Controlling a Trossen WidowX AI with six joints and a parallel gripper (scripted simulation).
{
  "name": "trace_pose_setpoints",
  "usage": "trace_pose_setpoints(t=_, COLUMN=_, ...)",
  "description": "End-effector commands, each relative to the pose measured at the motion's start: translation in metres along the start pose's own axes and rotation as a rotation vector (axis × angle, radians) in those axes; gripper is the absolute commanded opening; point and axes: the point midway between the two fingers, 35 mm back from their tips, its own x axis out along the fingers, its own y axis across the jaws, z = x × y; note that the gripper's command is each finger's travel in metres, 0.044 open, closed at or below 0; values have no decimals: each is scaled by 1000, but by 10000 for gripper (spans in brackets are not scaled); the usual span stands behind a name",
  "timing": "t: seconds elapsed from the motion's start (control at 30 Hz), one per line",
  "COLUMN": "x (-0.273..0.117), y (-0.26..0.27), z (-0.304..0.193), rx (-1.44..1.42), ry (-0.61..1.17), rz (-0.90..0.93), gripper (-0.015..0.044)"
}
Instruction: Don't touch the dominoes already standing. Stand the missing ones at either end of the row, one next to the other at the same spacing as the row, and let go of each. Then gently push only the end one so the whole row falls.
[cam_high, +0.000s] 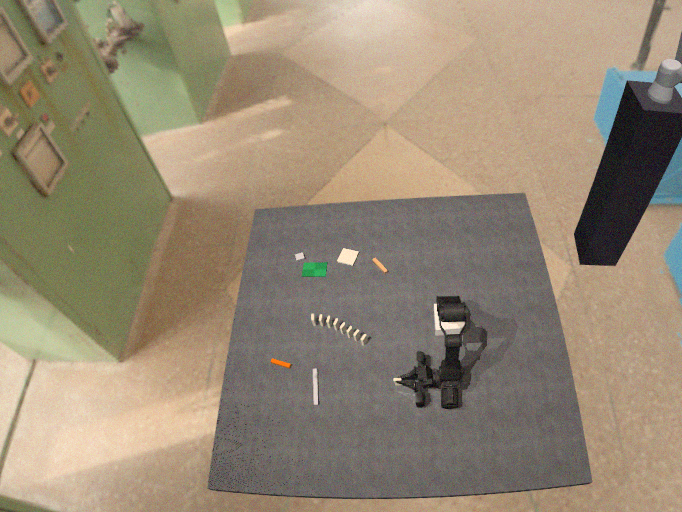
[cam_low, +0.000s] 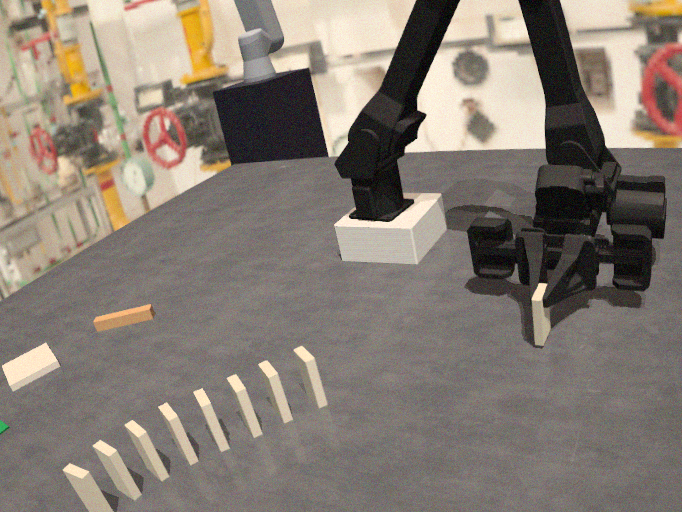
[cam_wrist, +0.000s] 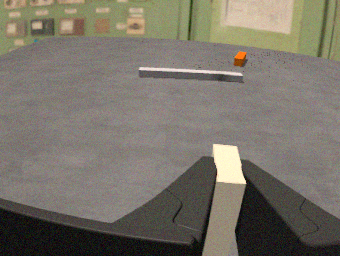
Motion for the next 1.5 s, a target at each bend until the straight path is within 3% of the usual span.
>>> trace_pose_setpoints(t=0.0, x=0, y=-1, z=0, rx=-1, ry=-6, rz=0, gripper=22)
trace_pose_setpoints(t=0.23, x=0, y=-1, z=0, rx=-1, ry=-6, rz=0, gripper=22)
trace_pose_setpoints(t=0.77, x=0, y=-1, z=2, rx=-1, ry=-6, rz=0, gripper=440)
trace_pose_setpoints(t=0.93, x=-4, y=0, z=47, rx=0, ry=-1, rz=0, gripper=440)
trace_pose_setpoints(t=1.1, x=-2, y=0, z=47, rx=-38, ry=27, rz=-11, gripper=440)
trace_pose_setpoints(t=1.3, x=17, y=5, z=36, rx=-478, ry=394, rz=-43, gripper=440)
trace_pose_setpoints(t=1.47, x=23, y=9, z=36, rx=-809, ry=740, rz=117, gripper=440)
